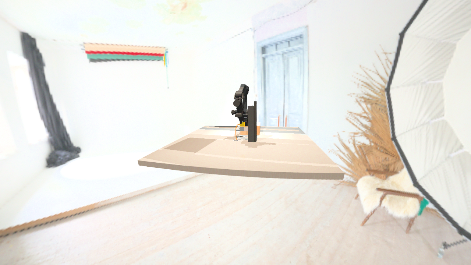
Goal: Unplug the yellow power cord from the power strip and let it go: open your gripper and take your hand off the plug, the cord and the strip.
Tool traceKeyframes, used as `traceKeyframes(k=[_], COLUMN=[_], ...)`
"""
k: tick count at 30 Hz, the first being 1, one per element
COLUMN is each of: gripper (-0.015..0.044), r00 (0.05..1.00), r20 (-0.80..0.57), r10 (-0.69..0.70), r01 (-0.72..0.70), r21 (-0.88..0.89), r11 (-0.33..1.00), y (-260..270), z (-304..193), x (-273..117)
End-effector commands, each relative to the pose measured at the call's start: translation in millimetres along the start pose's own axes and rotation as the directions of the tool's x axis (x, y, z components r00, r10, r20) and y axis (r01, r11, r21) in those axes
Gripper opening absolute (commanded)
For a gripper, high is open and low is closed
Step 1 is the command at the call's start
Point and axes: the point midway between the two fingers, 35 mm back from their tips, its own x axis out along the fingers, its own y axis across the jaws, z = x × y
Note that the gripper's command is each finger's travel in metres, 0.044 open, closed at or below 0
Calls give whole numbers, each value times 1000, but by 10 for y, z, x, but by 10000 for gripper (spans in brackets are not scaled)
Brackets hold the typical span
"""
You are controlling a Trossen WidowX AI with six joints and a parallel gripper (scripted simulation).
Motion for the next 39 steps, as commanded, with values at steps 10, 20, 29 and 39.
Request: traceKeyframes(k=[10,20,29,39], gripper=[0,0,236,440], r00=[997,997,997,997], r20=[71,73,73,77], r10=[0,0,-1,-1], r01=[-2,-2,-2,-1], r21=[26,26,28,27], r11=[1000,1000,1000,1000], y=[-12,-45,-53,-52], z=[403,563,477,919], x=[-39,-53,-38,-163])
